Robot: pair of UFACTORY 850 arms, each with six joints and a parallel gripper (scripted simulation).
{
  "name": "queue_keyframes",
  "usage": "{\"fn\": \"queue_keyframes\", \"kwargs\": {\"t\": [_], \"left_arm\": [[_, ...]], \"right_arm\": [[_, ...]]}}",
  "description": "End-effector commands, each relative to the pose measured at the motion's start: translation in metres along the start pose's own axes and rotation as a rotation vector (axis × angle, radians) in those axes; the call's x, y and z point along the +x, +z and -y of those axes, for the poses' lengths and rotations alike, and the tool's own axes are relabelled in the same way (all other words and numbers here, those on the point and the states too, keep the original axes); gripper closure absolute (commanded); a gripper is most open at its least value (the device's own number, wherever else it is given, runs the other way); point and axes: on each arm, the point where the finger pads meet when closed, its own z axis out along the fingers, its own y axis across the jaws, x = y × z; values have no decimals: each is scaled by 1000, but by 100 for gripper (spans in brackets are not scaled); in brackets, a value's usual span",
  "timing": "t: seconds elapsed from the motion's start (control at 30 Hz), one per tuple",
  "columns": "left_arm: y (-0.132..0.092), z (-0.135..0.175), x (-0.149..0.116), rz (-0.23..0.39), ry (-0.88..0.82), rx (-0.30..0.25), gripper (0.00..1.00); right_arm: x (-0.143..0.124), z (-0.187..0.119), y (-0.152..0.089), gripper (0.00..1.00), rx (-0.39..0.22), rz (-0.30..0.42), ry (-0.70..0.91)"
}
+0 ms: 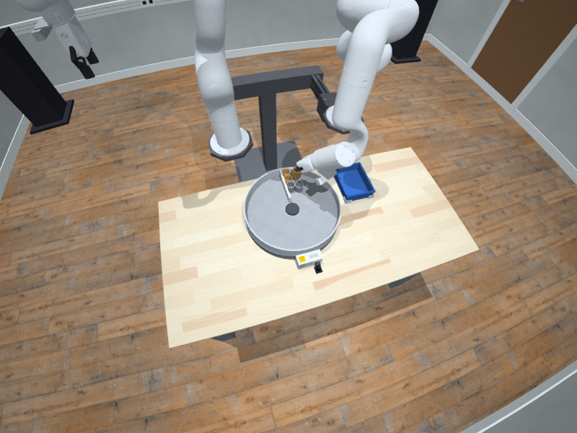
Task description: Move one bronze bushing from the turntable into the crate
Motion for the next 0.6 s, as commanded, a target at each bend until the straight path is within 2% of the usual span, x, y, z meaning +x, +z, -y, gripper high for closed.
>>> {"fn": "queue_keyframes", "kwargs": {"t": [0.0,0.57], "left_arm": [[-8,-1,-6,0,0,-1,100],[-10,0,-8,0,0,-1,100]], "right_arm": [[0,0,-1,0,0,-2,0],[0,0,-1,0,0,-2,0]]}}
